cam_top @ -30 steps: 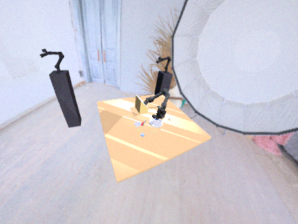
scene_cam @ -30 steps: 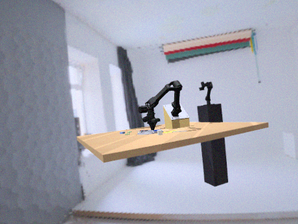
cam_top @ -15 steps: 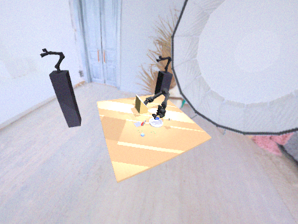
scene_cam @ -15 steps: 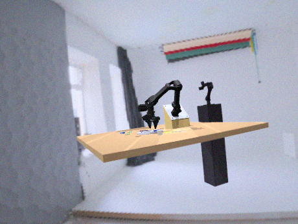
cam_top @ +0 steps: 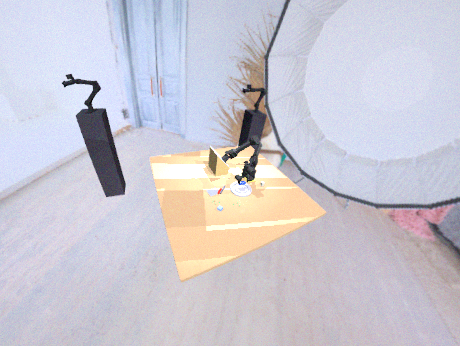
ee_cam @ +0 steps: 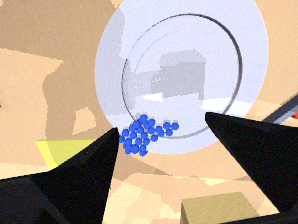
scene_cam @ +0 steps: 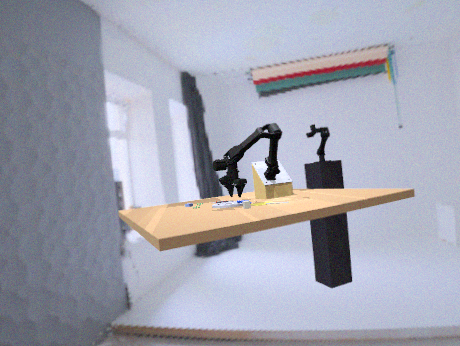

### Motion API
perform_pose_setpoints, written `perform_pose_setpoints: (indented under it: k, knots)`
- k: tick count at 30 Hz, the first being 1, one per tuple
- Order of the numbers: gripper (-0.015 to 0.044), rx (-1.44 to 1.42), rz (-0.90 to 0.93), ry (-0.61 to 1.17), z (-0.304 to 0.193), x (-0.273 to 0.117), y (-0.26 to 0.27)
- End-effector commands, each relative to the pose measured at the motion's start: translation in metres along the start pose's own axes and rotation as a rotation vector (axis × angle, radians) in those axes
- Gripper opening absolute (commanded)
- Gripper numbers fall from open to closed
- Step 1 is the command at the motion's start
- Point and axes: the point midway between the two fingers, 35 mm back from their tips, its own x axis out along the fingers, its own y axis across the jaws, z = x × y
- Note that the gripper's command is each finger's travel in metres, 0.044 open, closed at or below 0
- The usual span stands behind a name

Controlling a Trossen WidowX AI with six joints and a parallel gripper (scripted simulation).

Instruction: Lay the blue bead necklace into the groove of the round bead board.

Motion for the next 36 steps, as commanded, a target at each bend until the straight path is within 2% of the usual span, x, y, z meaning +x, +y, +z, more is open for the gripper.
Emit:
perform_pose_setpoints:
  k: [1, 15, 18, 27, 30, 36]
  knots:
    - [0.0440, -0.003, -0.002, 0.001, 0.000, 0.000, 0.000]
    - [0.0440, -0.003, -0.002, 0.001, 0.000, 0.000, 0.000]
    - [0.0361, 0.151, -0.003, 0.001, -0.003, -0.002, -0.003]
    - [0.0125, 1.107, -0.005, -0.001, -0.019, -0.008, -0.017]
    - [0.0120, 1.350, -0.004, -0.001, -0.023, -0.010, -0.020]
    - [0.0120, 1.367, -0.004, -0.001, -0.023, -0.010, -0.021]
